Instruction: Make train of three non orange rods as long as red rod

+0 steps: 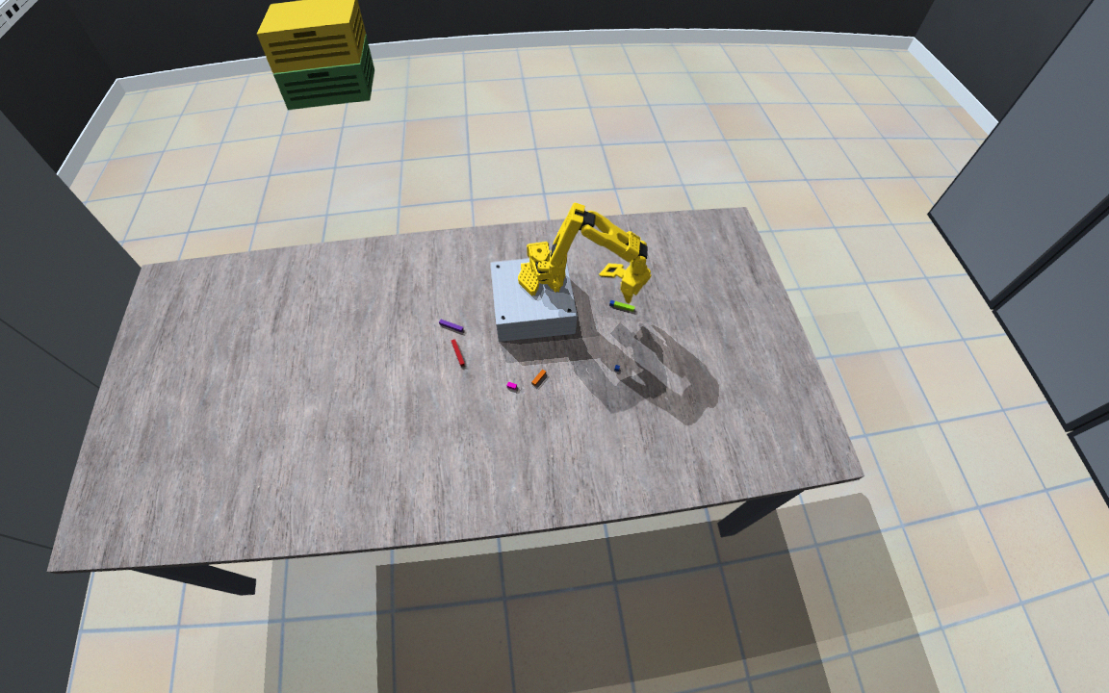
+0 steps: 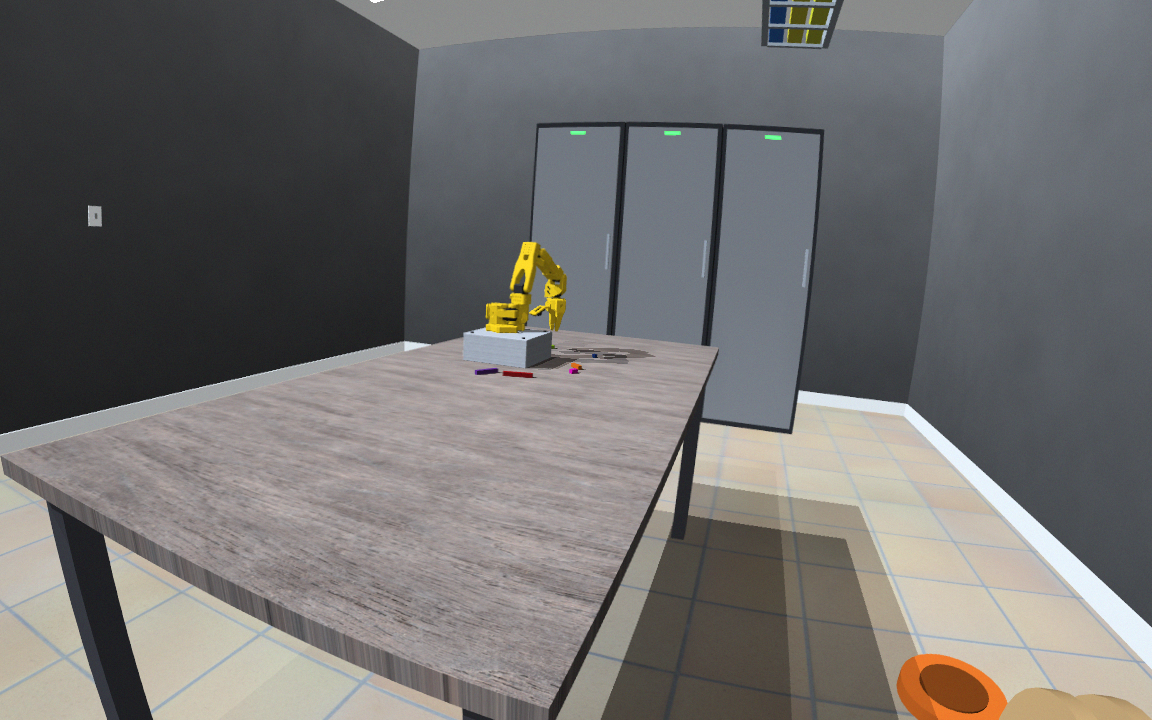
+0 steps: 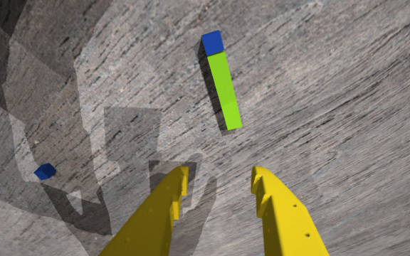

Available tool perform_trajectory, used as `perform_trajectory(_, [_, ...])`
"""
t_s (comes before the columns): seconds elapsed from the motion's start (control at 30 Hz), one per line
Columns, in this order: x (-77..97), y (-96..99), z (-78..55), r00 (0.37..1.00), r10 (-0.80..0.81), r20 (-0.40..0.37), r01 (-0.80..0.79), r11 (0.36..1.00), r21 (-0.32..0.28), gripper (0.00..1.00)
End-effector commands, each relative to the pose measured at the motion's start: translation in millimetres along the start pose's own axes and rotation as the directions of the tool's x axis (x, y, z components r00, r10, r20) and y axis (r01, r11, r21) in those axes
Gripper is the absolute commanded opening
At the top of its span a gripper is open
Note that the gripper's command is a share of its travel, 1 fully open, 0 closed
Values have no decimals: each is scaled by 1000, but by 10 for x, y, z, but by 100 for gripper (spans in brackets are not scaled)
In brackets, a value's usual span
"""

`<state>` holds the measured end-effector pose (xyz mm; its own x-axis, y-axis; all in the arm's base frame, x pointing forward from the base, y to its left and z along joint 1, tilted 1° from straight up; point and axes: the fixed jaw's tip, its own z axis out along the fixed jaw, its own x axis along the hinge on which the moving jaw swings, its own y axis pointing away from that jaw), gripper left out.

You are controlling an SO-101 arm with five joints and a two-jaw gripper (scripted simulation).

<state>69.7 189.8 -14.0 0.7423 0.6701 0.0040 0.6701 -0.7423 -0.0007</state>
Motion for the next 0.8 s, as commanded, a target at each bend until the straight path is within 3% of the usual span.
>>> perform_trajectory(0.0, [23, 52, 8, 994, 105, 15, -105, 994, -9, 17])
perform_trajectory(0.27, [96, 140, 9, 938, 346, 12, -346, 938, -11, 18])
perform_trajectory(0.5, [174, 243, 11, 807, 591, 9, -591, 807, -13, 18])
perform_trajectory(0.6, [177, 248, 11, 799, 602, 9, -602, 799, -13, 18])
perform_trajectory(0.77, [233, 330, 13, 654, 756, 6, -756, 654, -13, 18])
